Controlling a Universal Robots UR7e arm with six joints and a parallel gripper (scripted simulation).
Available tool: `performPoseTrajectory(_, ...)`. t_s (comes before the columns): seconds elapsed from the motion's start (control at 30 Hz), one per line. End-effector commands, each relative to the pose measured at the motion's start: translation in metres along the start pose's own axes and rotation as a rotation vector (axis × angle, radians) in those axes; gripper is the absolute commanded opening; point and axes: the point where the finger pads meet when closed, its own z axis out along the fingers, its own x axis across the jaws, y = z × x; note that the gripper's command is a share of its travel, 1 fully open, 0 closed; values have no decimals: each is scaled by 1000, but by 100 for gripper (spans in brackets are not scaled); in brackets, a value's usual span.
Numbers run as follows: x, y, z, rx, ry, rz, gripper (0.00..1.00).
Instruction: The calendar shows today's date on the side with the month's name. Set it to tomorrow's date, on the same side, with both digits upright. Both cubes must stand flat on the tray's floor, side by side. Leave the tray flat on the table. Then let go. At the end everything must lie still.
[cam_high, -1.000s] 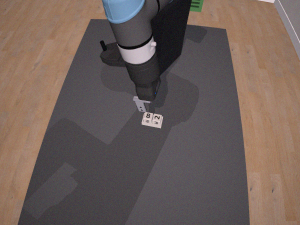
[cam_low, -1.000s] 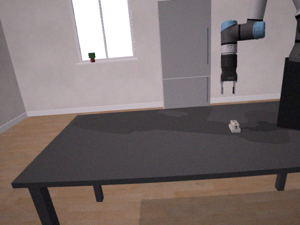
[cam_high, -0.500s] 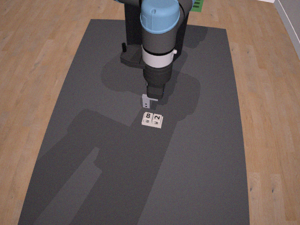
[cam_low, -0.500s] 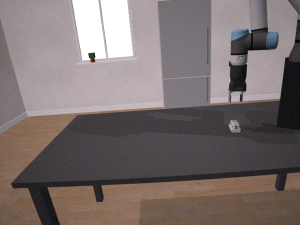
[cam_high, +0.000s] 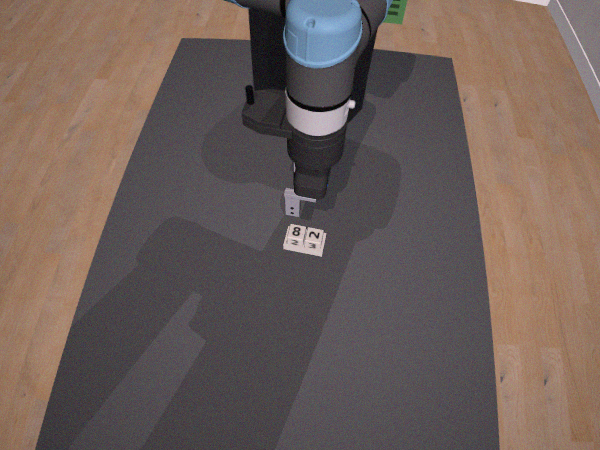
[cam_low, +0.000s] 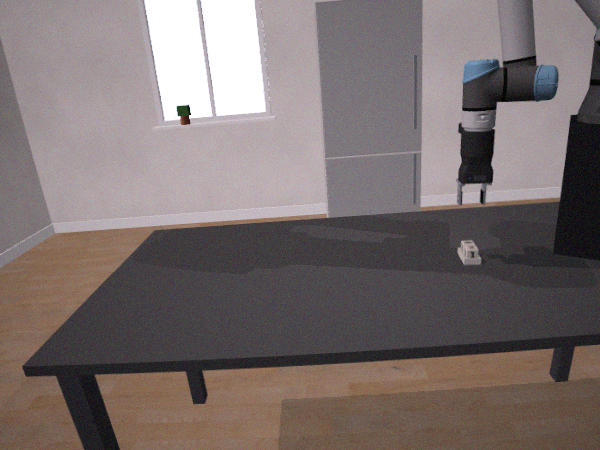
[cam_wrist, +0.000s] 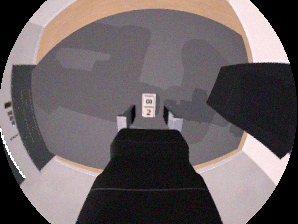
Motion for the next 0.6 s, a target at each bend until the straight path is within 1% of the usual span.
performPoseTrajectory(0.0, -1, 0, 8, 0, -1, 0, 100)
performPoseTrajectory(0.03, -1, 0, 13, 0, -1, 0, 100)
performPoseTrajectory(0.1, -1, 0, 13, 0, -1, 0, 100)
performPoseTrajectory(0.23, -1, 0, 39, 0, -1, 0, 100)
performPoseTrajectory(0.3, -1, 0, 46, 0, -1, 0, 100)
performPoseTrajectory(0.37, -1, 0, 48, 0, -1, 0, 100)
performPoseTrajectory(0.4, -1, 0, 48, 0, -1, 0, 87)
performPoseTrajectory(0.57, -1, 0, 48, 0, -1, 0, 87)
